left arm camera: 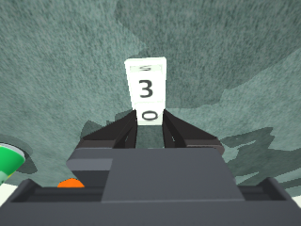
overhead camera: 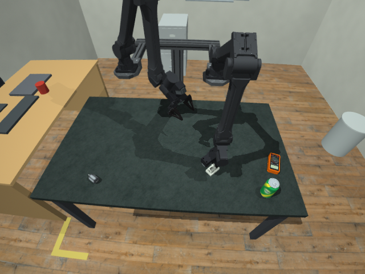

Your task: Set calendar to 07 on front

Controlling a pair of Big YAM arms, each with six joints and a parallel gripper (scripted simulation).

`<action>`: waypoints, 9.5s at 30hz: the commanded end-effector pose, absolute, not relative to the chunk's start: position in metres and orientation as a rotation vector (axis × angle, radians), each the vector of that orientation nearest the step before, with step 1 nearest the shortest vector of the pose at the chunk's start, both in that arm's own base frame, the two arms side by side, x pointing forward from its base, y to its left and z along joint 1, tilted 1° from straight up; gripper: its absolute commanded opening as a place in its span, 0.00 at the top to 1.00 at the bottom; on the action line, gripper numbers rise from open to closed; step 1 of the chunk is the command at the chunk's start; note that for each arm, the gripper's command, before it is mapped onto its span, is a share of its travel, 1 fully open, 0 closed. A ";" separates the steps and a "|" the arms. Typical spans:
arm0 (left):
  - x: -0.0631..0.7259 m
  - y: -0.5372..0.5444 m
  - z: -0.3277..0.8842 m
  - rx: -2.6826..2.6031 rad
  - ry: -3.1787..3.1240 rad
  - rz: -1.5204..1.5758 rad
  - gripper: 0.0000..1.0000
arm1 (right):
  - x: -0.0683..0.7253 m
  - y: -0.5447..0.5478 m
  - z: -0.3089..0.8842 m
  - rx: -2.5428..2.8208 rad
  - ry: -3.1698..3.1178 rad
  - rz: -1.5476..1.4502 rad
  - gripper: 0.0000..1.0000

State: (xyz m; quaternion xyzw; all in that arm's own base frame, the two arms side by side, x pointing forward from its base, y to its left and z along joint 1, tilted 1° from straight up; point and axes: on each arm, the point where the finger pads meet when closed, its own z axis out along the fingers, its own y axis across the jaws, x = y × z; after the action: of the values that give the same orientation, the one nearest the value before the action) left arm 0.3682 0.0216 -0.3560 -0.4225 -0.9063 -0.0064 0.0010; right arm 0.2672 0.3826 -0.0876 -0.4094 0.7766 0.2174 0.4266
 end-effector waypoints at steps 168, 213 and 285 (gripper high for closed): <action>0.330 -0.117 -0.376 -2.266 -2.169 -0.012 0.76 | 0.219 0.255 -0.101 -0.941 1.971 0.505 0.00; 0.337 -0.123 -0.302 -2.263 -2.174 -0.013 0.00 | 0.219 0.255 -0.101 -0.941 1.971 0.505 0.00; 0.325 -0.124 -0.337 -1.287 -2.597 -0.212 0.00 | 0.219 0.255 -0.101 -0.941 1.971 0.505 0.00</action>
State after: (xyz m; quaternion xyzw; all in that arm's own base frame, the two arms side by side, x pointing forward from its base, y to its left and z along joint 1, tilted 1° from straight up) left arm 0.3254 -0.1323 -0.3315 -0.5297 -0.8391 -0.0694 0.1031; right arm 0.2206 0.2566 -0.1073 -0.3776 0.7958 0.2002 0.4289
